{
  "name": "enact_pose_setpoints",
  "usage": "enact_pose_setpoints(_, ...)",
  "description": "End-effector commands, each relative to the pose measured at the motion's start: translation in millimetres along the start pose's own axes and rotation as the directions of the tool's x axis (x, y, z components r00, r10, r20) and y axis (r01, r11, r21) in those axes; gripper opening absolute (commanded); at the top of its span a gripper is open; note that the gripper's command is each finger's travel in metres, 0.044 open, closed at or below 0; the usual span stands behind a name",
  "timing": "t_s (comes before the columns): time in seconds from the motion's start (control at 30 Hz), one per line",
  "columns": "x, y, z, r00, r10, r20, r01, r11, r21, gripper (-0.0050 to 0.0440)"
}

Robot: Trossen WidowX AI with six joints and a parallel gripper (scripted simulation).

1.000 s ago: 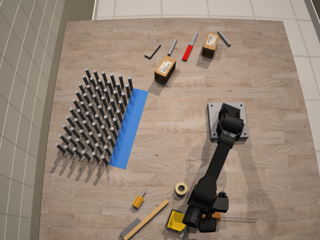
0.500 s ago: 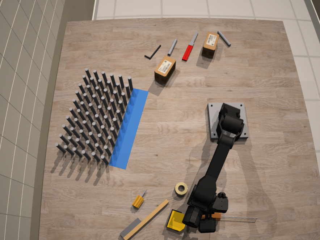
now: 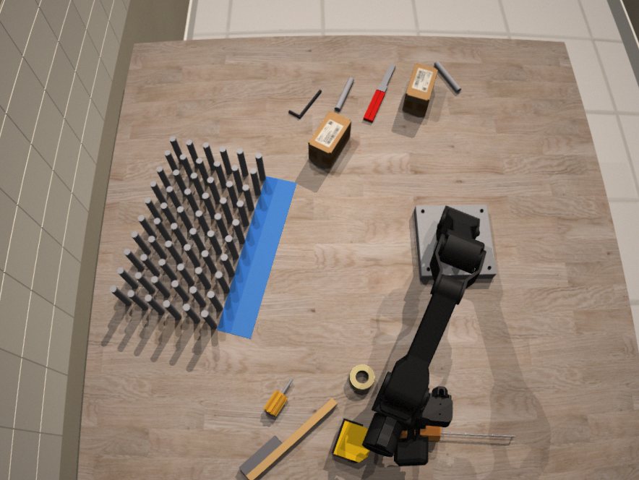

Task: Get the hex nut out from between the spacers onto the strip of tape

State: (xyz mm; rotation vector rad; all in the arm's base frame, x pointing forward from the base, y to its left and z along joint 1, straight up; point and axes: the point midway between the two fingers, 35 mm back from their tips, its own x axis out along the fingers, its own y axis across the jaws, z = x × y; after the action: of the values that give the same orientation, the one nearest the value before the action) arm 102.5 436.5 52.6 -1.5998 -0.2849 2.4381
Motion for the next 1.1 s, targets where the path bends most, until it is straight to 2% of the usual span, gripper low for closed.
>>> enact_pose_setpoints(0.0, -3.0, -3.7, 0.2, 1.0, -0.022, -0.004, 0.022, 1.0, -0.017, 0.028)
enact_pose_setpoints(0.77, 27.6, 8.0, -12.6, 1.0, -0.015, -0.002, 0.015, 1.0, -0.013, 0.028)
enact_pose_setpoints(0.83, 29.9, 9.5, -13.3, 1.0, -0.009, 0.0, 0.009, 1.0, -0.01, 0.0232)
enact_pose_setpoints(0.9, 28.9, 7.9, -13.4, 1.0, -0.013, -0.001, 0.013, 1.0, -0.012, 0.0219)
enact_pose_setpoints(0.93, 21.5, 3.1, -11.3, 1.0, -0.03, -0.009, 0.03, 0.999, -0.019, 0.0212)
enact_pose_setpoints(1.07, 21.5, 3.1, -11.3, 1.0, -0.03, -0.009, 0.03, 0.999, -0.019, 0.0199)
